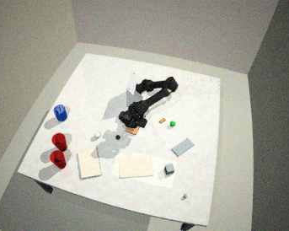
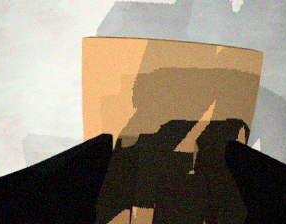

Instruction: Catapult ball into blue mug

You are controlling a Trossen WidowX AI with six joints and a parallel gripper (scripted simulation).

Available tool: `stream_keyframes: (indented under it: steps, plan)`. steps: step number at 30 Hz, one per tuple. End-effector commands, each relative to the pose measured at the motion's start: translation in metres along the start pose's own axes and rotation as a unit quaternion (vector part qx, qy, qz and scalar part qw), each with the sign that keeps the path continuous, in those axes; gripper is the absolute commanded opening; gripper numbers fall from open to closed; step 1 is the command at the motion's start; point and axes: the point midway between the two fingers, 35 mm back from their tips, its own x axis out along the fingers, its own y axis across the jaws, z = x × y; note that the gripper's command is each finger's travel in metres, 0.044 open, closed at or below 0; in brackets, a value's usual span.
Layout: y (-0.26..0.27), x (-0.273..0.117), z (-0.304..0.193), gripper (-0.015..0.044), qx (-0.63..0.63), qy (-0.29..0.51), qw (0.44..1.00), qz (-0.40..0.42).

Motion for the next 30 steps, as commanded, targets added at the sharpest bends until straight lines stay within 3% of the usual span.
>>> stream_keyframes:
  steps: [1,6,11,16,30]
  plan:
    - [0.0,0.0,0.0,0.0145,-0.001,0.0,1.0,0.0]
    - [0.0,0.0,0.0,0.0111,-0.001,0.0,1.0,0.0]
    - [0.0,-0.047,0.0,0.0,0.0,0.0,1.0,-0.001]
    - [-0.017,-0.054,0.005,0.0,0.025,-0.003,1.0,-0.006]
    - [-0.184,-0.073,0.0,0.0,0.257,-0.016,0.966,-0.028]
